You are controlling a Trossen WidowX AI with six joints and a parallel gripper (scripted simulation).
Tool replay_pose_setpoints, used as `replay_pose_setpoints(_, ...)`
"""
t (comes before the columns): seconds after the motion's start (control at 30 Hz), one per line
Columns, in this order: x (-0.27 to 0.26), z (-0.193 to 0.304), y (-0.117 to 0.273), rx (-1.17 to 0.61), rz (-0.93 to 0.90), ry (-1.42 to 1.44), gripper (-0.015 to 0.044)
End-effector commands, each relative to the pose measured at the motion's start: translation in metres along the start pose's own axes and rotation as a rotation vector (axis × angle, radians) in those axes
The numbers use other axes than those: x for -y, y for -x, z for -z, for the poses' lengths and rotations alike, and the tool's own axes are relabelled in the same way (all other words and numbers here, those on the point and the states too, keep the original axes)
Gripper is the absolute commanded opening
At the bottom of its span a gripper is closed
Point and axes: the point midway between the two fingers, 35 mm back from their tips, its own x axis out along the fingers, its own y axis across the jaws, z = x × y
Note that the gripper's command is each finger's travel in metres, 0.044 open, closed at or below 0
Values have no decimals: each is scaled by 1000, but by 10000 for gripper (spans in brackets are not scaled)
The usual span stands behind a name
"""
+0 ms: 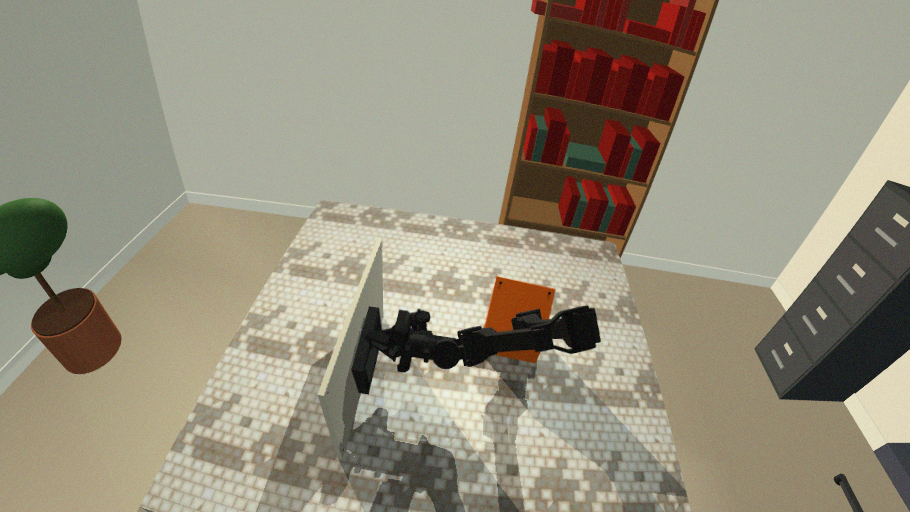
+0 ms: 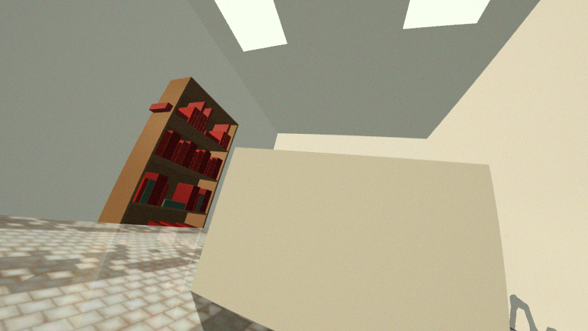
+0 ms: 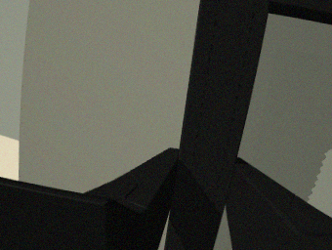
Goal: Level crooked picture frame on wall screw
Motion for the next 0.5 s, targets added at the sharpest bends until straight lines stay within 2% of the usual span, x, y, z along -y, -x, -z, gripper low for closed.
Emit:
replay_pose_setpoints(0.0,-7,0,0,3,-17,-6,0)
replay_pose_setpoints(0.47,-10,0,0,3,-17,-6,0)
